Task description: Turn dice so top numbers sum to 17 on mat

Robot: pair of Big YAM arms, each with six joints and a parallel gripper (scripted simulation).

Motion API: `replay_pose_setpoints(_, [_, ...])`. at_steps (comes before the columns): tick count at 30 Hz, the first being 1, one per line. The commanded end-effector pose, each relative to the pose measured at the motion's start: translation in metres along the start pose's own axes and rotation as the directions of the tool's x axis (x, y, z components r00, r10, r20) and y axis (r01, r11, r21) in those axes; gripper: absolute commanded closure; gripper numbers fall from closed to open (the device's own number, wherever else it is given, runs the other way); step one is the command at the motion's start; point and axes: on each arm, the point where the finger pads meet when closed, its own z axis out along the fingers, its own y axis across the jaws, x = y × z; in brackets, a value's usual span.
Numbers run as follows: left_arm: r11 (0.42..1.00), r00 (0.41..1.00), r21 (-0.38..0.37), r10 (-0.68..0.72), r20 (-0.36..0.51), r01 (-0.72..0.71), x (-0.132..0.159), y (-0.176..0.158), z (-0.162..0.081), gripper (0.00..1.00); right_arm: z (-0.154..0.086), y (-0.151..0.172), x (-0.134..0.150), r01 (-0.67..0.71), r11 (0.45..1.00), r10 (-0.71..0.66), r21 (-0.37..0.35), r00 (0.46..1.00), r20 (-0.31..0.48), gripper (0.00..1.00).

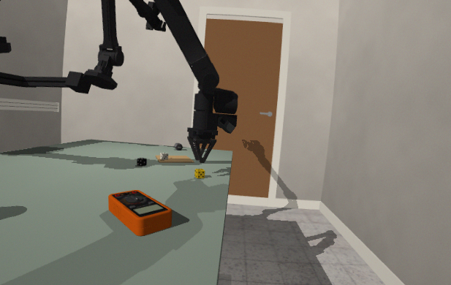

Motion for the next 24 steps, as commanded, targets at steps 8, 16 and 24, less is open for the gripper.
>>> replay_pose_setpoints(8, [1.000, 0.998, -0.010, -0.005, 0.059, 0.006, -0.025, 0.004, -0.011, 0.00, 0.015, -0.010, -0.017, -0.009, 1.000, 0.009, 0.003, 0.999, 0.032, 0.61])
replay_pose_setpoints(16, [1.000, 0.998, -0.010, -0.005, 0.059, 0.006, -0.025, 0.004, -0.011, 0.00, 0.019, -0.012, -0.017, -0.012, 1.000, 0.012, 0.003, 0.999, 0.032, 0.61])
replay_pose_setpoints(24, [1.000, 0.998, -0.010, -0.005, 0.059, 0.006, -0.025, 0.004, -0.011, 0.00, 0.019, -0.010, -0.016, -0.008, 1.000, 0.008, 0.003, 0.999, 0.032, 0.61])
